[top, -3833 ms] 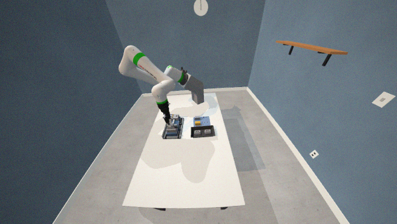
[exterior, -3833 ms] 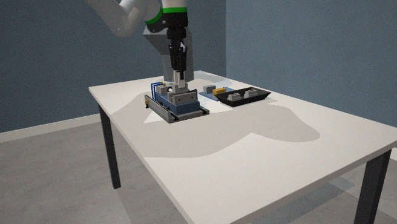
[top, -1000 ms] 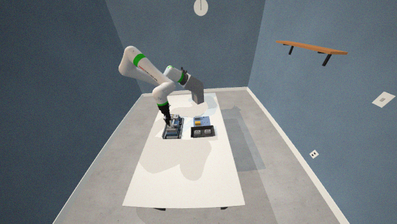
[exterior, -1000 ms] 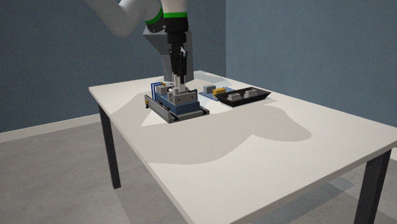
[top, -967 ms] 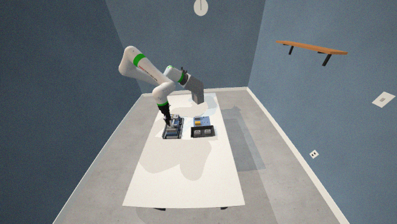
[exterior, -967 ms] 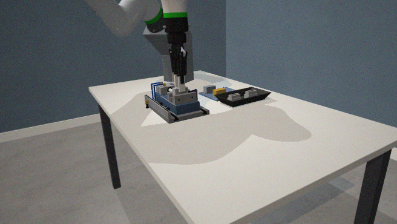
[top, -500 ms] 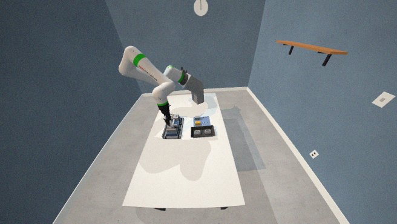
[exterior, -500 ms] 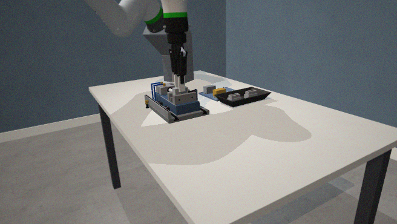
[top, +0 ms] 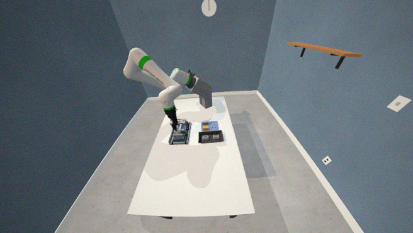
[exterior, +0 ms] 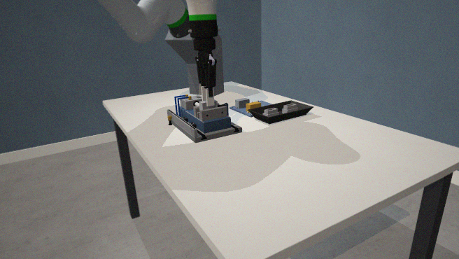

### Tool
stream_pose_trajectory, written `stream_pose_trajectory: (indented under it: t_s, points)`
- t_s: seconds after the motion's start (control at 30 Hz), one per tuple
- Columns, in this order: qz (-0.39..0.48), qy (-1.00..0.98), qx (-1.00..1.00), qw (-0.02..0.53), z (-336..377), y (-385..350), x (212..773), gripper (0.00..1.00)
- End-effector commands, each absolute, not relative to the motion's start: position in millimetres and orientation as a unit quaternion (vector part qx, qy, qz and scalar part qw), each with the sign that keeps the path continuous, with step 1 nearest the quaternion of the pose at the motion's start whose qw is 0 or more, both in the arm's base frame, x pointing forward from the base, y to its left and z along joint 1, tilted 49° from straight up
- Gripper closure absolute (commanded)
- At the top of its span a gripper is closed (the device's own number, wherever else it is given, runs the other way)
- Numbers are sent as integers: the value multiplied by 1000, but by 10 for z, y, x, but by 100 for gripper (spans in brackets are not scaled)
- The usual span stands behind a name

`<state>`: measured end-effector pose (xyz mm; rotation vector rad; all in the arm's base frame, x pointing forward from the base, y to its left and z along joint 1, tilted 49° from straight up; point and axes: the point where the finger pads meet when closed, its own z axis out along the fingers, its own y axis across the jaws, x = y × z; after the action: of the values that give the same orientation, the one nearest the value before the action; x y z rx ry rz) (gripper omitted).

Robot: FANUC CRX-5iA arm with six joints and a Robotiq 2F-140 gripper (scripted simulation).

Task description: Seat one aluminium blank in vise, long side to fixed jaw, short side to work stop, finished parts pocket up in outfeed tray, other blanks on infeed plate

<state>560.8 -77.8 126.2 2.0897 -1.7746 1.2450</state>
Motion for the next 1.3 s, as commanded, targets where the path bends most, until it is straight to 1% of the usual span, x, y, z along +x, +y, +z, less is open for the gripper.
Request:
stream_pose_trajectory:
  t_s: [0.0,1.27]
  points:
    - [413,-588,693,65,1262,-775,5609,100]
    - [413,-588,693,65,1235,-728,5628,100]
